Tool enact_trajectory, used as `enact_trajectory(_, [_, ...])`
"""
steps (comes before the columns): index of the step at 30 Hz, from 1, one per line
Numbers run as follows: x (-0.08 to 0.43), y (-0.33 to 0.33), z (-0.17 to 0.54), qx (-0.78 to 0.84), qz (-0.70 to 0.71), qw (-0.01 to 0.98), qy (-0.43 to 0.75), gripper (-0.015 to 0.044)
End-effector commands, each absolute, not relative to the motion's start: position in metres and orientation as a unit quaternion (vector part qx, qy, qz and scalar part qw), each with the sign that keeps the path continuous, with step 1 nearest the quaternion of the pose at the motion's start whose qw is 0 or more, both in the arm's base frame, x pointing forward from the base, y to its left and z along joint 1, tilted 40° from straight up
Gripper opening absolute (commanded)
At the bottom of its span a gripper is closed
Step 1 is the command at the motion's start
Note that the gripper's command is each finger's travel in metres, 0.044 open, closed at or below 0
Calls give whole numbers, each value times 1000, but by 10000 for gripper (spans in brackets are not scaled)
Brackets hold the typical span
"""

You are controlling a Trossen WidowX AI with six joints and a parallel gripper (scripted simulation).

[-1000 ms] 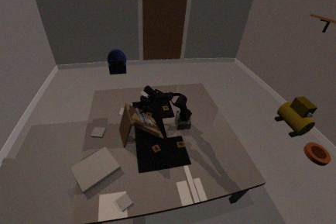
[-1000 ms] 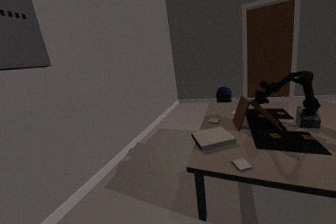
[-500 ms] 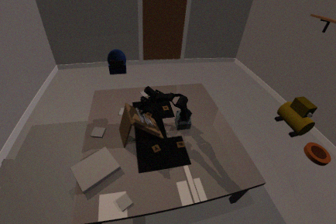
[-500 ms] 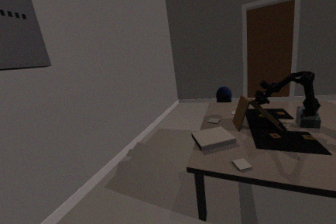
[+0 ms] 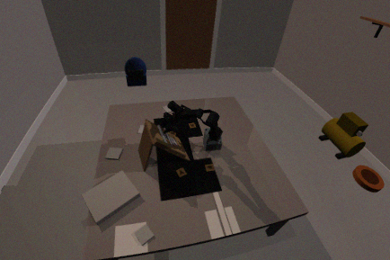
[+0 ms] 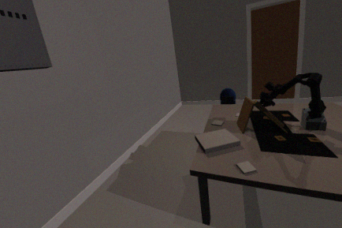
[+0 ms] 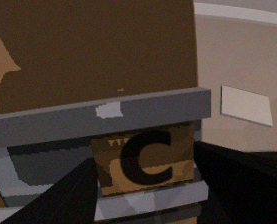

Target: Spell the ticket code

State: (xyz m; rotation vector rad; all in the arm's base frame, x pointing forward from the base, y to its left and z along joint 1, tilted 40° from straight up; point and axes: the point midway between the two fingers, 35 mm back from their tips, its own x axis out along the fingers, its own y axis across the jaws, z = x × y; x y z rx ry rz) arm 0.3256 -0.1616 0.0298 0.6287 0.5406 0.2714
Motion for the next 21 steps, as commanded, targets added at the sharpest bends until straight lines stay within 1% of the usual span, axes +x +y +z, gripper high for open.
enact_trajectory(1, [326,-161,33,302,129,908,261,0])
enact_trajectory(21, [325,-152,40,302,129,908,261,0])
